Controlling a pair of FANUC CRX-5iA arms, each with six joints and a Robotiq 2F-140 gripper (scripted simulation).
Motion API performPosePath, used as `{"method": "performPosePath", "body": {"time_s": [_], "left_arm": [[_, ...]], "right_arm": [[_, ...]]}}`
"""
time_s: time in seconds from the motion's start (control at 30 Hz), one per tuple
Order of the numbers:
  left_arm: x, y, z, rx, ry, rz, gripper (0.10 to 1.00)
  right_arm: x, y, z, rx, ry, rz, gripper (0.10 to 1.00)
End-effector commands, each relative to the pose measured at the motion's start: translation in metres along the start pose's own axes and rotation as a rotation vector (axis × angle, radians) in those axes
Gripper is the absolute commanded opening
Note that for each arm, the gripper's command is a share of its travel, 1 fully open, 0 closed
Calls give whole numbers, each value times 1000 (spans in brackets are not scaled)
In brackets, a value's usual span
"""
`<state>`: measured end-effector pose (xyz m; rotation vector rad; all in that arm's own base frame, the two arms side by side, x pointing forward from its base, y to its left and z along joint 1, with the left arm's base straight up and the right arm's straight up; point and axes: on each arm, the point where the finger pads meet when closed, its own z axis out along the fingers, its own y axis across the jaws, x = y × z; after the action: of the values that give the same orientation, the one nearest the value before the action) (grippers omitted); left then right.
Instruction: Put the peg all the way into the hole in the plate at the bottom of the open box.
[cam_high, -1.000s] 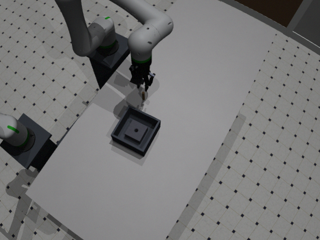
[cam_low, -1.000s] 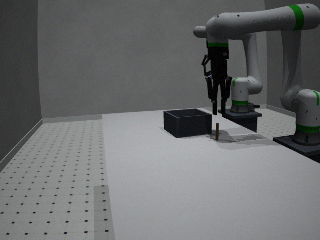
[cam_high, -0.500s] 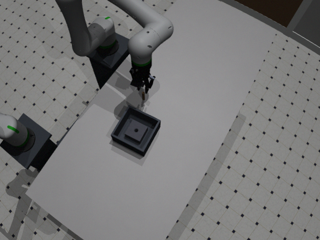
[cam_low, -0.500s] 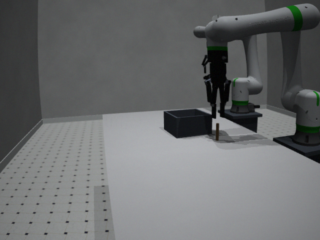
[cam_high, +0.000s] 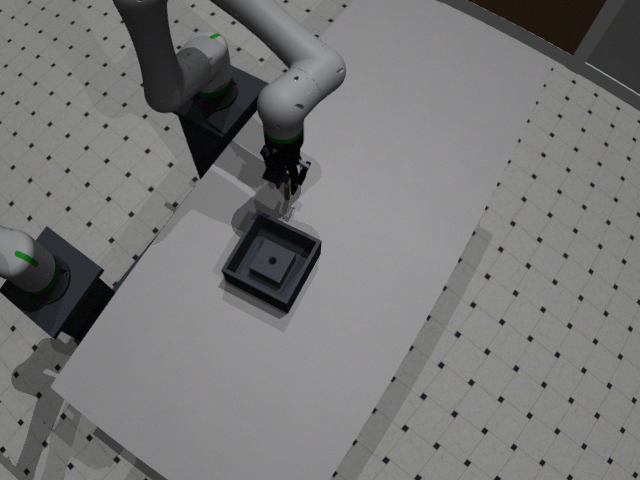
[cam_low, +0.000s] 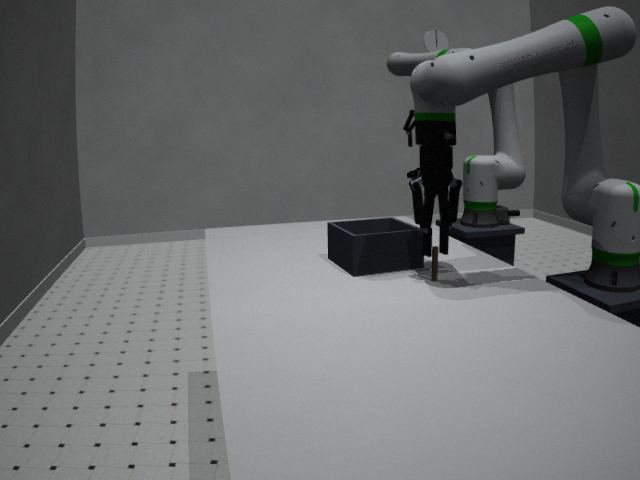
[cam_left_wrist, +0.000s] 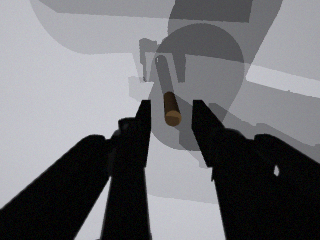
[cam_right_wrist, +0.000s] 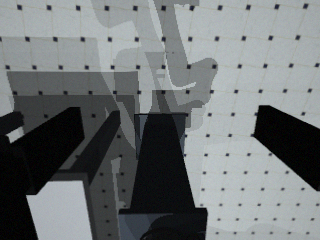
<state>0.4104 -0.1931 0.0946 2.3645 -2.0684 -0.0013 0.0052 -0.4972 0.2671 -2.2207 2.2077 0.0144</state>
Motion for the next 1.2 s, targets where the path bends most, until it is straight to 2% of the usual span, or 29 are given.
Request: {"method": "performPosePath", "body": {"time_s": [0.0,0.13,0.17,0.47,0.6,0.73,0.87,0.93,1.17], "left_arm": [[3,-4,1,11,8,1,327],[3,-4,2,11,8,1,327],[3,-4,2,11,8,1,99],[3,-4,1,11,8,1,99],[3,-4,-5,11,8,1,99],[3,-3,-23,11,8,2,99],[3,-3,-51,11,8,2,99],[3,-3,-51,11,8,2,99],[3,-3,-99,11,8,2,99]], "right_arm": [[3,2,-5,-1,14,0,1000],[3,2,-5,-1,14,0,1000],[3,2,-5,-1,14,0,1000],[3,2,-5,-1,14,0,1000],[3,2,-5,-1,14,0,1000],[3,2,-5,-1,14,0,1000],[3,2,-5,-1,14,0,1000],[3,2,-5,-1,14,0,1000],[3,2,-5,-1,14,0,1000]]}}
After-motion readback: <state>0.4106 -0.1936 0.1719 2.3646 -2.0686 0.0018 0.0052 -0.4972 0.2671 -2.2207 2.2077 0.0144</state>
